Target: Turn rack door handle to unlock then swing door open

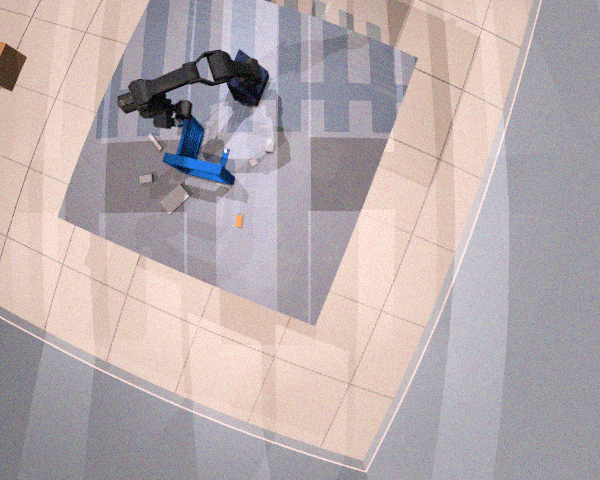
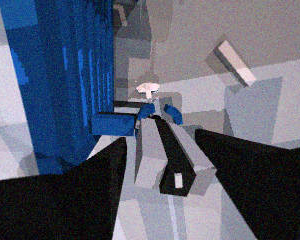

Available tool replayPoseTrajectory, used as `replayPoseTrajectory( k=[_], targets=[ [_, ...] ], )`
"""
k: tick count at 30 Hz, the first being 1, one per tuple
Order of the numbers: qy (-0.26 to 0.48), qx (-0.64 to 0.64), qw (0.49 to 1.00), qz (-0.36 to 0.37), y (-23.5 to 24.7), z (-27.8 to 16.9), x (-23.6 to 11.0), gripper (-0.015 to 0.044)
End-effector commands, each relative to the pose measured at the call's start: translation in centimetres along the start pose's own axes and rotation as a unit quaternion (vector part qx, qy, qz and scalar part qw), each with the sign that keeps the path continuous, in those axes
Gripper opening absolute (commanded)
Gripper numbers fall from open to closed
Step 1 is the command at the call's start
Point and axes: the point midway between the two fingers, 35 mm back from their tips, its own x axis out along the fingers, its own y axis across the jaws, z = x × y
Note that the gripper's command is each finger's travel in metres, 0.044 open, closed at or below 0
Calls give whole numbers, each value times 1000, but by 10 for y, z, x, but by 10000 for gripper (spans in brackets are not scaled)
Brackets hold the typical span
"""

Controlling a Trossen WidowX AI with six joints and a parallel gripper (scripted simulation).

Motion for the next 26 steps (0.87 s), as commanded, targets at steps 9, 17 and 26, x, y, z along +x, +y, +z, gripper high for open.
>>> replayPoseTrajectory(
  k=[9, 17, 26],
  targets=[
    [0, -2, 1000, 0, -1, 1, -13, 296],
    [0, -2, 1000, 0, -2, 1, -23, 296],
    [0, -2, 1000, 0, -2, 1, -34, 296]
  ],
)
